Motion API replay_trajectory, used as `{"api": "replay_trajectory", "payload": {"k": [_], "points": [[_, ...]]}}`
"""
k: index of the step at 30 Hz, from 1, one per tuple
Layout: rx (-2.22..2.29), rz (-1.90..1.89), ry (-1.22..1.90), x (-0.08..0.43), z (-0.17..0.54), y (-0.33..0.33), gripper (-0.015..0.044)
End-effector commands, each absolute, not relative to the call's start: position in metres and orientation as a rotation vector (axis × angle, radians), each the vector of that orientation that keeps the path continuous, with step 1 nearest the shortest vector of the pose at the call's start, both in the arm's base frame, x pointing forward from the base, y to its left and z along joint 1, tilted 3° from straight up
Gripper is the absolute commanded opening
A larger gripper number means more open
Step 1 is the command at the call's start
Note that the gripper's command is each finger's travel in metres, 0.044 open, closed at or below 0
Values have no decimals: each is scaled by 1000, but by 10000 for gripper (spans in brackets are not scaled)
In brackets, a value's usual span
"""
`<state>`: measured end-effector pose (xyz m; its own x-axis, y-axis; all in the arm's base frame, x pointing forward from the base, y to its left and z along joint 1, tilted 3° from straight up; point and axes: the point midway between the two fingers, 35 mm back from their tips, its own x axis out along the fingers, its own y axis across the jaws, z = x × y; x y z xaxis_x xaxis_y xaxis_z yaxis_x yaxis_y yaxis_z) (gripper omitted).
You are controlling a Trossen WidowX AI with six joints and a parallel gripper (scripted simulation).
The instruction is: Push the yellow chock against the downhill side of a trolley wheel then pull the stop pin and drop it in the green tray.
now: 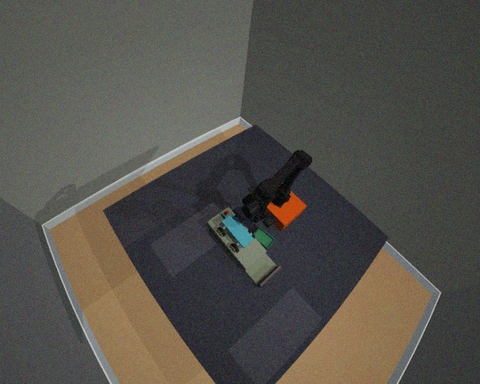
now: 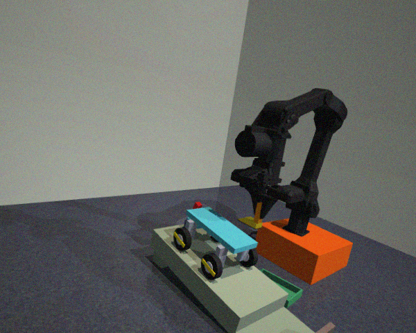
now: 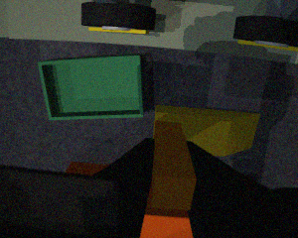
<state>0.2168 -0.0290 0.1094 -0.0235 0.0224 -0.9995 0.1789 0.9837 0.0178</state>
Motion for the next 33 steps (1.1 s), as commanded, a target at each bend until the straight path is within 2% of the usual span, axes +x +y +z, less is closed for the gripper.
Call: {"api": "replay_trajectory", "payload": {"k": [1, 33], "points": [[167, -124, 1589, 224, 109, -14, 0], [176, -114, 1586, 266, 104, 92, 0]]}}
